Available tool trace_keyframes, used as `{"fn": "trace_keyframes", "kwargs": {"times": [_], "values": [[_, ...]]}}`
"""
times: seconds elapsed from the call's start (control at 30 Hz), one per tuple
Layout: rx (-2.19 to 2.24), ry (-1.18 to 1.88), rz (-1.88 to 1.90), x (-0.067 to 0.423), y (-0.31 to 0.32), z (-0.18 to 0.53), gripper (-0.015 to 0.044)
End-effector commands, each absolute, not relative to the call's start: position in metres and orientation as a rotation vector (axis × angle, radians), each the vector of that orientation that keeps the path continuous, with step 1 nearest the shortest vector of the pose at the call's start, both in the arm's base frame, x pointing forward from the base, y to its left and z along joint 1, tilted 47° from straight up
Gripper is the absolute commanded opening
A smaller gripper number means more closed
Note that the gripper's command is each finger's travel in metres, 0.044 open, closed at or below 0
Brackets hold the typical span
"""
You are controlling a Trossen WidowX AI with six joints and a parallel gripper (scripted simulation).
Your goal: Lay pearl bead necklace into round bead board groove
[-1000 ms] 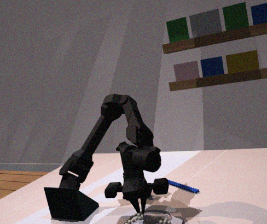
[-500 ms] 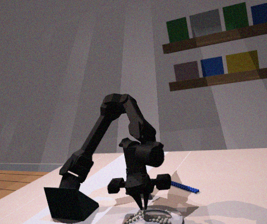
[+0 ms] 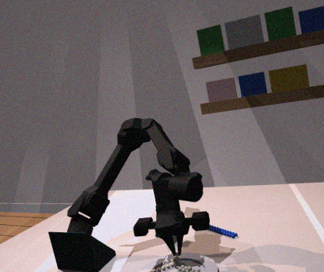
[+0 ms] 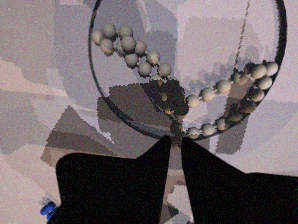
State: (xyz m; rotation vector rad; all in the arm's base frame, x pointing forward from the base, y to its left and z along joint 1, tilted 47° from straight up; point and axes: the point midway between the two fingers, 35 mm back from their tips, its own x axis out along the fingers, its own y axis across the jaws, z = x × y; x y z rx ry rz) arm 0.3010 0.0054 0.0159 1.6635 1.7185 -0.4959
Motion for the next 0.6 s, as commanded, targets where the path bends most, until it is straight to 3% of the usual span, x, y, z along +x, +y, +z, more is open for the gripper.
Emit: {"fn": "trace_keyframes", "kwargs": {"times": [0.0, 0.27, 0.57], "values": [[1.674, 1.721, -0.497, 0.3013, 0.0101, 0.0127, 0.0], [1.674, 1.721, -0.496, 0.3015, 0.0152, 0.0079, 0.0], [1.668, 1.712, -0.489, 0.3034, 0.0125, 0.01, 0.0236]]}}
